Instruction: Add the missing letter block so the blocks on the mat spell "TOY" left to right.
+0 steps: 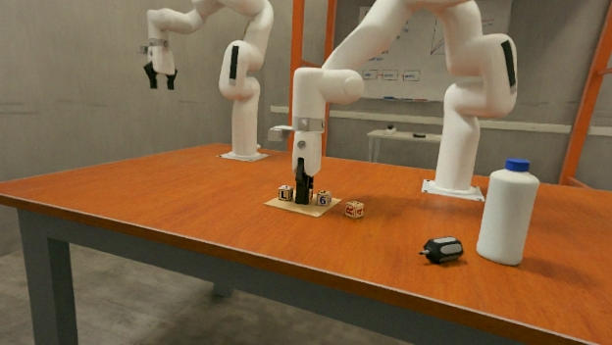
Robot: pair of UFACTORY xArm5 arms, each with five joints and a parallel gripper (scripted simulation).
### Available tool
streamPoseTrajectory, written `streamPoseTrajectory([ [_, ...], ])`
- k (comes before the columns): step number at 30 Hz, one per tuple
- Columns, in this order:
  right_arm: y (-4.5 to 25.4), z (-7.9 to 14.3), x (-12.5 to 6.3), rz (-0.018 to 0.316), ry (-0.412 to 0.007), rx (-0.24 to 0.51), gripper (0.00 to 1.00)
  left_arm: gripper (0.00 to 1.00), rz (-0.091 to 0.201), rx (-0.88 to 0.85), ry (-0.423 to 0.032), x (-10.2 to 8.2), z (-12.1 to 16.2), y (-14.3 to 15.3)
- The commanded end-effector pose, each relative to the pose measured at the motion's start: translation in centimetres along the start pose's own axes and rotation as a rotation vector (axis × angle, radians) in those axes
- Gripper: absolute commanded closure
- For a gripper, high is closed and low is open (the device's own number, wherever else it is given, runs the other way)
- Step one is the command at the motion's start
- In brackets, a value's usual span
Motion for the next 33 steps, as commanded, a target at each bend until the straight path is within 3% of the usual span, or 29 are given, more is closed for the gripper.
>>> streamPoseTrajectory([
  [1, 0.0, -0.08, -0.18, 0.0, 0.005, 0.0, 0.0, 0.72, -0.003, 0.0, 0.003, -0.15, -0.09, -0.08],
  [19, 0.0, -0.08, -0.18, 0.0, 0.005, 0.0, 0.0, 0.72, -0.003, 0.0, 0.003, -0.15, -0.09, -0.08],
  [29, 0.0, -0.08, -0.18, 0.0, 0.005, 0.0, 0.0, 0.56, -0.003, 0.0, 0.003, -0.15, -0.09, -0.08],
  [33, 0.0, -0.08, -0.18, 0.0, 0.005, 0.0, 0.0, 0.56, -0.003, 0.0, 0.003, -0.15, -0.09, -0.08],
])
Point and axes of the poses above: on each arm, the point where the finger pads meet when closed, its own x axis out along the fingers, its own y axis across the jaws, z = x × y, the point moved 7 cm from there along -x, back along the fingers, and after that the axes turned 2 degrees about x, right-handed, at the moved point
